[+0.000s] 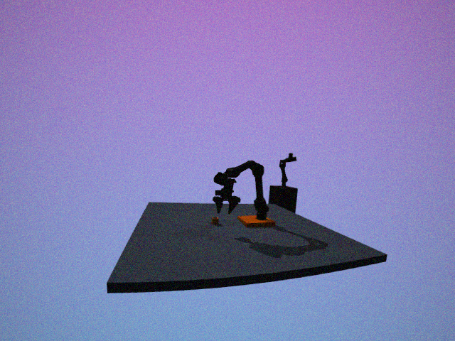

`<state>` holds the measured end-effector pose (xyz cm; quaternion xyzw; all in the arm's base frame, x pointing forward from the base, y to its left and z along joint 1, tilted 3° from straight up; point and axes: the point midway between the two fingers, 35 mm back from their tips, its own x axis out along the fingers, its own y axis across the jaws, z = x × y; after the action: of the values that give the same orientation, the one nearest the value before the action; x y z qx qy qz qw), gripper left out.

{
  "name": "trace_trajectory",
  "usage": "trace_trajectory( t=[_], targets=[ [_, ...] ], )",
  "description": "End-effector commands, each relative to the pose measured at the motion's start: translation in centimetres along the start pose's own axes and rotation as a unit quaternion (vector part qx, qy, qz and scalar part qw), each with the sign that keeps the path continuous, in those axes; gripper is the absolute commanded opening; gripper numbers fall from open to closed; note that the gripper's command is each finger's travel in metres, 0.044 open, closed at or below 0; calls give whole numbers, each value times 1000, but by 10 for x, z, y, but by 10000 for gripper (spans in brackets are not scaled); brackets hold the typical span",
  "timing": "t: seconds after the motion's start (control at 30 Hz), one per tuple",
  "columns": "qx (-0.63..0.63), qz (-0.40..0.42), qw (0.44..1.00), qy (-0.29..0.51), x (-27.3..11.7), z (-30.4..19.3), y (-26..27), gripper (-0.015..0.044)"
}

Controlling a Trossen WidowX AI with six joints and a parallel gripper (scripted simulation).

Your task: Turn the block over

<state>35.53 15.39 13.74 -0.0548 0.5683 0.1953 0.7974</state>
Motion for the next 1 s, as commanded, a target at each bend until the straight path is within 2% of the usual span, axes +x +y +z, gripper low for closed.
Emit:
trace_trajectory(
  t=[0.0,0.3,0.47,0.6,0.97],
  targets=[
    [64,-46,996,37,-6,-15,-53,440],
    [228,-137,955,134,-43,-76,-169,440],
    [231,-138,953,136,-42,-78,-172,440],
    [231,-138,953,136,-13,-88,-178,440],
    [231,-138,953,136,2,-93,-183,440]
  ],
)
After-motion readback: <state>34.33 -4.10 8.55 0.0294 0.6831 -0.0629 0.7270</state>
